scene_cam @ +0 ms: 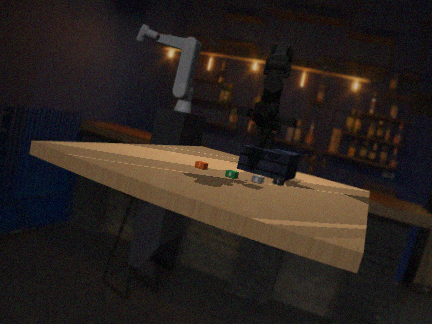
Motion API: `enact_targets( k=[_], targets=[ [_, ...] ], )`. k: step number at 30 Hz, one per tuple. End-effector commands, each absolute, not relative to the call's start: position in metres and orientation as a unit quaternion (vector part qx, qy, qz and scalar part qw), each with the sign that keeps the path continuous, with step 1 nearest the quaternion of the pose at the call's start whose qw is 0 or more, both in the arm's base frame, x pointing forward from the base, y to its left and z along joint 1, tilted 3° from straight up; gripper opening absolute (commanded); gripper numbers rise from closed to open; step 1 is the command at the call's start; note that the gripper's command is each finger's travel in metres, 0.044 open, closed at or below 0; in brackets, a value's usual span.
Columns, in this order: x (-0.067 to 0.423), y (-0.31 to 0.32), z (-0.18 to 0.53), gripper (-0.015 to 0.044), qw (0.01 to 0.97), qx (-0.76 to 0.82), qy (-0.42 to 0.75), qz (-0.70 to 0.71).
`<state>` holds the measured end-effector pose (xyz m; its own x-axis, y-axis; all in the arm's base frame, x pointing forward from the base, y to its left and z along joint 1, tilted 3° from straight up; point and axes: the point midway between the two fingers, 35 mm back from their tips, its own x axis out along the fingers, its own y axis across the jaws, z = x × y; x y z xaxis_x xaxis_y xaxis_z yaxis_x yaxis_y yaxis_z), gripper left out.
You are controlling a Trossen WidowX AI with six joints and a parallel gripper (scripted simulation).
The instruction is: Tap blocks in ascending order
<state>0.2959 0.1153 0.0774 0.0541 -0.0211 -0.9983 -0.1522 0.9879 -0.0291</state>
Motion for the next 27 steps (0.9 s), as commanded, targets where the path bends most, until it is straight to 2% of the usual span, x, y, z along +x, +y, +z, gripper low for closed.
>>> enact_targets(
  k=[1, 4, 8, 27],
  targets=[
    [0.287, 0.127, 0.079, 0.002, 0.727, -0.051, 0.684, 0.04],
    [0.289, 0.127, 0.065, 0.002, 0.727, -0.051, 0.684, 0.04],
    [0.292, 0.126, 0.001, 0.002, 0.727, -0.051, 0.684, 0.04],
    [0.293, 0.126, -0.021, 0.002, 0.727, -0.051, 0.684, 0.04]
  ],
)
